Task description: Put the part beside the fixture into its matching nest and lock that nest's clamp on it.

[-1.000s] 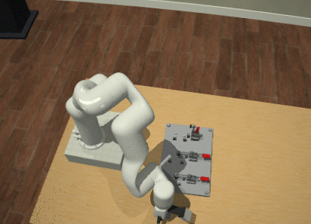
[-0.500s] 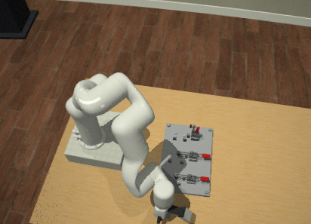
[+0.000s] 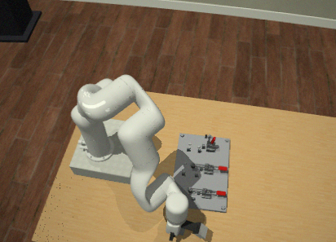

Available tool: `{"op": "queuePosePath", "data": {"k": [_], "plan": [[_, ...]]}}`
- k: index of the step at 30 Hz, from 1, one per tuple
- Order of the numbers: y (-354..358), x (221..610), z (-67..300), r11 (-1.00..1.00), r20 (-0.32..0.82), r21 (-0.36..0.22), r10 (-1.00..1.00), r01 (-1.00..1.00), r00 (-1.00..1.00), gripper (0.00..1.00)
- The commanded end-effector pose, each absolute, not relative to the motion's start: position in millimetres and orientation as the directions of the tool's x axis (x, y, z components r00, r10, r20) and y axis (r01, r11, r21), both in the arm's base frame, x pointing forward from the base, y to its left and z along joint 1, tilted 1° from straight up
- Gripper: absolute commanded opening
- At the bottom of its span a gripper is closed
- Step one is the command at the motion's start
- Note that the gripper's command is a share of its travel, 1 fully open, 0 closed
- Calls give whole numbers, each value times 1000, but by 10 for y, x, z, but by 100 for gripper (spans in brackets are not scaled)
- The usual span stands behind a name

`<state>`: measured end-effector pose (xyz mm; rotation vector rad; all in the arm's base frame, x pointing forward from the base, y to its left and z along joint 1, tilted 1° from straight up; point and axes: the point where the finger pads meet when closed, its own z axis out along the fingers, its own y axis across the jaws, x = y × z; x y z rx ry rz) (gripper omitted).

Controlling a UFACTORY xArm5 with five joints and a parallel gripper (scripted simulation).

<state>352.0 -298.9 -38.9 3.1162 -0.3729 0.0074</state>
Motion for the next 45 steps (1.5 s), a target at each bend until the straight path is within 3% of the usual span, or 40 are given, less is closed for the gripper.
{"op": "queuePosePath", "data": {"k": [1,28,45], "plan": [[-2999,3530,-258,-972,9,4,-236,-236,972,0],[-3001,3518,580,-972,9,4,-236,-236,972,0],[-3001,3517,672,-972,9,4,-236,-236,972,0]]}}
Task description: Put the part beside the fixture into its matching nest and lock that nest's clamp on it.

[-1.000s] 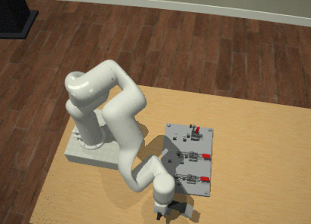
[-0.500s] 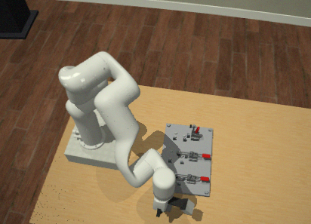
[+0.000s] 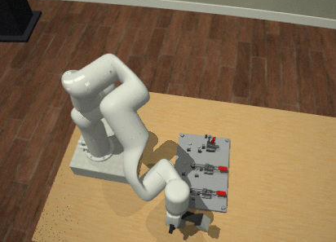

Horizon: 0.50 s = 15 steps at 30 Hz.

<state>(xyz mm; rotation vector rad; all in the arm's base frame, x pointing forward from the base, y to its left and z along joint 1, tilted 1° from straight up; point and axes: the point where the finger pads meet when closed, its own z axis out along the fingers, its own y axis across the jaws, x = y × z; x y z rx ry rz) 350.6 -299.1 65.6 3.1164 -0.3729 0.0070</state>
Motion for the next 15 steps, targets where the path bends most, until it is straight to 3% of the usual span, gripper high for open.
{"op": "queuePosePath", "data": {"k": [1,15], "plan": [[-3001,3517,672,-972,9,4,-236,-236,972,0],[-3001,3517,672,-978,9,5,-206,-206,978,0]]}}
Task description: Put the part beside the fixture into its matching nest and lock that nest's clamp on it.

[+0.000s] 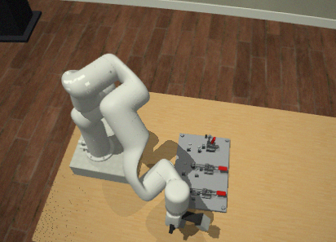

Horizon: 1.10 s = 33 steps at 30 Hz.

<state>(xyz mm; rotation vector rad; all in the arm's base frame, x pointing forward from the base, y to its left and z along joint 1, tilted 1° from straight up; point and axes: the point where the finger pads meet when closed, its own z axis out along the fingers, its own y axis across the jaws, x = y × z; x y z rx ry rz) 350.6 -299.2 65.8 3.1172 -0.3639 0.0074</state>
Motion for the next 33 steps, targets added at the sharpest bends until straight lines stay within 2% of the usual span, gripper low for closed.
{"op": "queuePosePath", "data": {"k": [1,8,33], "plan": [[-3001,3517,672,-983,8,5,-186,-186,983,0],[-3001,3517,672,-998,8,6,-63,-63,998,0],[-3004,3570,613,-998,8,6,-63,-63,998,0]]}}
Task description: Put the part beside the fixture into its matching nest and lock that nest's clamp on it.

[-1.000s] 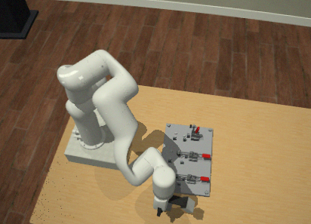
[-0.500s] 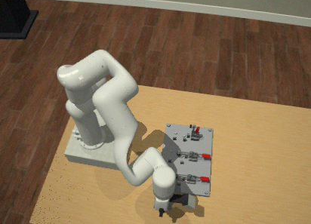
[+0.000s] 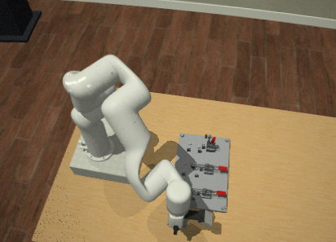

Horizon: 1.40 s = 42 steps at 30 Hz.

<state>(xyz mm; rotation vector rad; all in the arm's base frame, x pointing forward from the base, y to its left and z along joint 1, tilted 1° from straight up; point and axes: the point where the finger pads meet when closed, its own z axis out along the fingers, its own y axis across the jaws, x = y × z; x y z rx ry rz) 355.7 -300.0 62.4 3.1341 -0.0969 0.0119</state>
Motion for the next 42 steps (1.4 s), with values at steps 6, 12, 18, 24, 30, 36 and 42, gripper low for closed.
{"op": "queuePosePath", "data": {"k": [6,12,18,24,30,36,42], "plan": [[-3007,3612,565,-998,8,6,-63,-63,998,0],[-3009,3643,530,-998,8,6,-63,-63,998,0],[-3011,3689,479,-998,8,6,-63,-63,998,0],[-3014,3728,435,-998,8,6,-63,-63,998,0],[-3015,3747,414,-998,8,6,-63,-63,998,0],[-3016,3764,394,-998,8,6,-63,-63,998,0],[-3016,3769,389,-998,8,6,-63,-63,998,0]]}}
